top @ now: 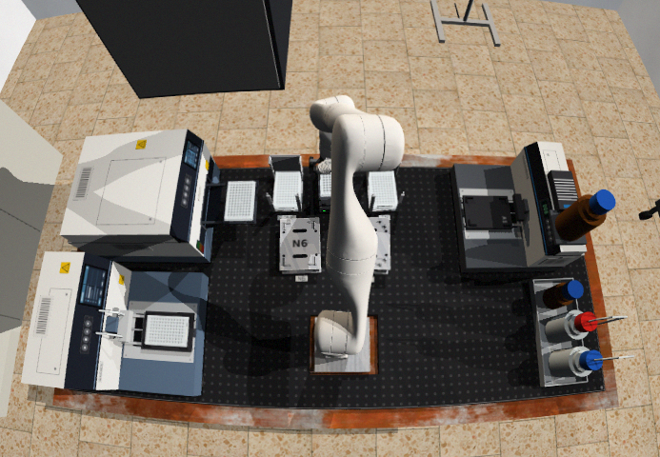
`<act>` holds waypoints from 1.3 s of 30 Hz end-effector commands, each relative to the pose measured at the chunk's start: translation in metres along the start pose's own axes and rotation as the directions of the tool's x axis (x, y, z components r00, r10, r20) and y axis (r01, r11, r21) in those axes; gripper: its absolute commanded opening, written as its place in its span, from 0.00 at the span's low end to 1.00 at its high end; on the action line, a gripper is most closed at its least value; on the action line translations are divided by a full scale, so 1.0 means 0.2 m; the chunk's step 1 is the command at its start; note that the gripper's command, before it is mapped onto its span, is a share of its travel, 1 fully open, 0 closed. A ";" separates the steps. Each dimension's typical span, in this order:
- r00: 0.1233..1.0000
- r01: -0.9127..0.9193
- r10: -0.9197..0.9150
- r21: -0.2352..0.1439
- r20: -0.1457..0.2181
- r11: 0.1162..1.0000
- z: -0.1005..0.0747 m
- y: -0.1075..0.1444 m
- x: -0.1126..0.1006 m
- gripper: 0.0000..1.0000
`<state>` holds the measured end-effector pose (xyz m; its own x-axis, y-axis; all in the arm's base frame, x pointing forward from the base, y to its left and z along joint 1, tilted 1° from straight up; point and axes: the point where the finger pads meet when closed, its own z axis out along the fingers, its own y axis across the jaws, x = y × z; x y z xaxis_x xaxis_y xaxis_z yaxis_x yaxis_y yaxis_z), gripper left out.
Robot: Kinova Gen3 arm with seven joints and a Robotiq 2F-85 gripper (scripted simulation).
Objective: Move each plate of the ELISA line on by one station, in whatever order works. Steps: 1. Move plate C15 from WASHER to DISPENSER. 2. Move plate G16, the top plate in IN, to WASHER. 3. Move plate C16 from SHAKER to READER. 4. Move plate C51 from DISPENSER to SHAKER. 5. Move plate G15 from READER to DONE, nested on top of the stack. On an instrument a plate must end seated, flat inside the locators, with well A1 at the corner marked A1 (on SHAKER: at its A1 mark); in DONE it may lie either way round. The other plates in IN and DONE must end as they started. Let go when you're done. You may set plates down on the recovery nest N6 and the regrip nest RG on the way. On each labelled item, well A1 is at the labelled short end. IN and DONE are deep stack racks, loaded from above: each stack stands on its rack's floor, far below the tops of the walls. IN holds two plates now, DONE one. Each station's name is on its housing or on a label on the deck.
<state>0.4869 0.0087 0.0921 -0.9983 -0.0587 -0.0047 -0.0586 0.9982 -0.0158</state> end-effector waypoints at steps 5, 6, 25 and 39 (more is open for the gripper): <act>1.000 0.000 0.000 0.000 0.002 1.000 0.04 0.00 0.00 0.94; 1.000 0.000 0.000 0.000 0.002 1.000 0.05 0.00 0.00 0.94; 1.000 0.000 0.000 0.000 0.002 1.000 0.07 0.00 0.00 0.94; 1.000 0.000 0.000 0.000 0.002 1.000 0.13 0.00 0.00 0.94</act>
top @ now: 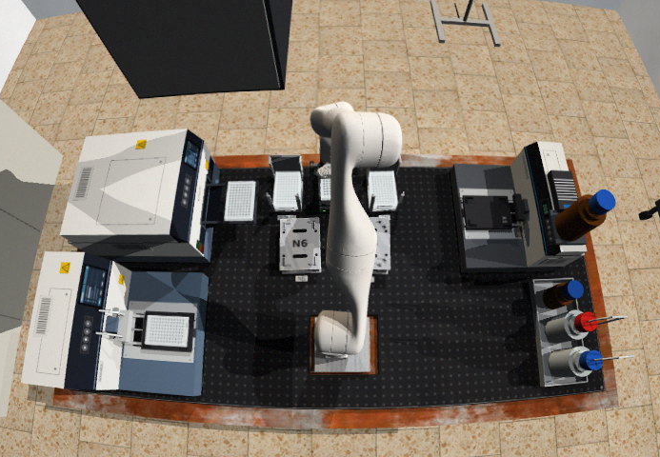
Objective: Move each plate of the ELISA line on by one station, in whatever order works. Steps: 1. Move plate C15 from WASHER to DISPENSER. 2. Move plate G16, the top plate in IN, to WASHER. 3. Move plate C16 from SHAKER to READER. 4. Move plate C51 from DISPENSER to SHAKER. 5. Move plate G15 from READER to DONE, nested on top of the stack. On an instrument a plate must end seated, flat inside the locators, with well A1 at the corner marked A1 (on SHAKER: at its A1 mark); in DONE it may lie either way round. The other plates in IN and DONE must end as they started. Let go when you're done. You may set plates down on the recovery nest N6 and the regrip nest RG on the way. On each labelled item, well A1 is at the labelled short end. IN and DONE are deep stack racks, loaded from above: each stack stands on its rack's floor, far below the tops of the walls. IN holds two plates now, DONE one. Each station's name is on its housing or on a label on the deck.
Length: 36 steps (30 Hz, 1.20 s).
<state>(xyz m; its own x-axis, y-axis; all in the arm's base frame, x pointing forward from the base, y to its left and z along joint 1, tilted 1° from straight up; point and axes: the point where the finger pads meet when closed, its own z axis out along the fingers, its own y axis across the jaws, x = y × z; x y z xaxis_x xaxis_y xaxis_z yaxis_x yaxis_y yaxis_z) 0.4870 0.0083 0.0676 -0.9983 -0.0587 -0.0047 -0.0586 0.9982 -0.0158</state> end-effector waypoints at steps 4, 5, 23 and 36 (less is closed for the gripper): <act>1.000 0.000 0.000 0.000 0.002 1.000 0.04 0.00 0.00 0.94; 1.000 0.000 0.000 0.000 0.002 1.000 0.04 0.00 0.00 0.94; 1.000 0.000 0.000 0.000 0.002 1.000 0.03 0.00 0.00 0.94; 1.000 0.000 0.000 0.000 0.002 1.000 0.03 0.00 0.00 0.94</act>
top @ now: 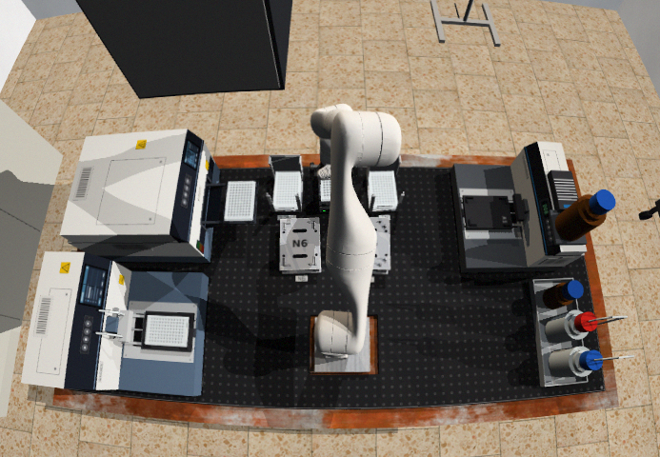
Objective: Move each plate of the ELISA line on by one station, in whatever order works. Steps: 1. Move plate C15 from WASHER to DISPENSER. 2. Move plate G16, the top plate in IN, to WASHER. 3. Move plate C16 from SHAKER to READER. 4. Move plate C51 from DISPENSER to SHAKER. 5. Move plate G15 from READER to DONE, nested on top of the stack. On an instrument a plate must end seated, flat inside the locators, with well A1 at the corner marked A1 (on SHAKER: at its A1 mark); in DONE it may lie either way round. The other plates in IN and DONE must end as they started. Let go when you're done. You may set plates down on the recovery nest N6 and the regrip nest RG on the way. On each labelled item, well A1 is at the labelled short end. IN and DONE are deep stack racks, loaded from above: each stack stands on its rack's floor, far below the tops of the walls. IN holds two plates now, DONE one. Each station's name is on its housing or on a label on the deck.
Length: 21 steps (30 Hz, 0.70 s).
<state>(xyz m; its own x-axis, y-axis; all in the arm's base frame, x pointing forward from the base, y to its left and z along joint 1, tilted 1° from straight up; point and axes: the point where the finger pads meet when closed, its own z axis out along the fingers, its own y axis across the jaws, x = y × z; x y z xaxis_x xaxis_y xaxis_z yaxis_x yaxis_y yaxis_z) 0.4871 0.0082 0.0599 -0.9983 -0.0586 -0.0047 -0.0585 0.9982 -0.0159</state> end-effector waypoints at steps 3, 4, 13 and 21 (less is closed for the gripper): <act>1.000 0.000 0.000 0.000 0.002 1.000 0.00 0.00 0.00 0.94; 1.000 0.000 0.000 0.000 0.002 1.000 0.00 0.00 0.00 0.94; 1.000 0.000 0.000 0.000 0.002 1.000 0.01 0.00 0.00 0.94; 1.000 0.000 0.000 0.000 0.002 1.000 0.02 0.00 0.00 0.94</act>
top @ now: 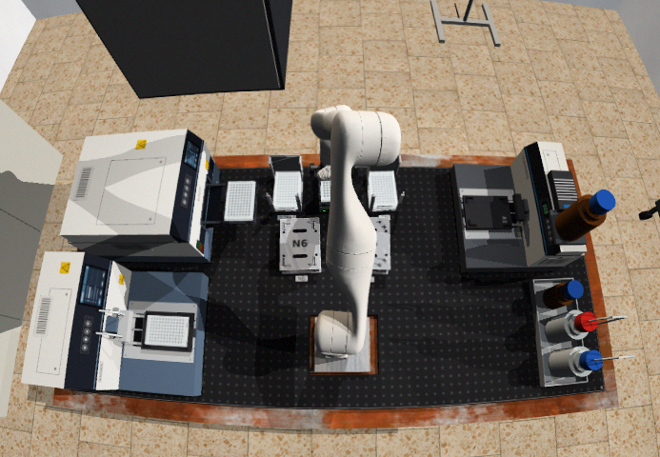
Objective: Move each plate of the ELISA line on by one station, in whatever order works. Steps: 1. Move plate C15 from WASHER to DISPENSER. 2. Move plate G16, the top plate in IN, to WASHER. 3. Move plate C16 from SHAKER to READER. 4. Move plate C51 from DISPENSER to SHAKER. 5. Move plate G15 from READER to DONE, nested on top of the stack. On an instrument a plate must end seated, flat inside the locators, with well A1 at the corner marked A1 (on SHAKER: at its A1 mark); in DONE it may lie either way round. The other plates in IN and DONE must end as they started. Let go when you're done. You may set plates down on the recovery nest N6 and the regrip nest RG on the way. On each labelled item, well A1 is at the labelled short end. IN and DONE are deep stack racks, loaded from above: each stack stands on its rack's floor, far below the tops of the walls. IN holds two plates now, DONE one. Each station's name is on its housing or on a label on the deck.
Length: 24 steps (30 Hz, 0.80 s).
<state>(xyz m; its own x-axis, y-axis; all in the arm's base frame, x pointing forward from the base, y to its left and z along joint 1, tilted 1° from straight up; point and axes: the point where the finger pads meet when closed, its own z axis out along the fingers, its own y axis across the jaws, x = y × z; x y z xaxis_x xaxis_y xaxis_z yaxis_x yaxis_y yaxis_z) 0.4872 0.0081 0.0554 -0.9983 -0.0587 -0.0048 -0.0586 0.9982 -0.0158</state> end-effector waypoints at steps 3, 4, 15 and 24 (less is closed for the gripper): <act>1.000 0.000 0.000 0.000 0.002 1.000 0.00 0.00 0.00 0.94; 1.000 0.000 0.000 0.000 0.002 1.000 0.00 0.00 0.00 0.94; 1.000 0.000 0.000 0.000 0.002 1.000 0.02 0.00 0.00 0.94; 1.000 0.000 0.000 0.000 0.002 1.000 0.03 0.00 0.00 0.94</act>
<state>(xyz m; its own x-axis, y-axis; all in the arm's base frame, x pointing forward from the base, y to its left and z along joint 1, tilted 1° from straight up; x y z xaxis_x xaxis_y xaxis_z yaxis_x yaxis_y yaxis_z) 0.4872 0.0080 0.0491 -0.9983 -0.0586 -0.0048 -0.0586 0.9982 -0.0158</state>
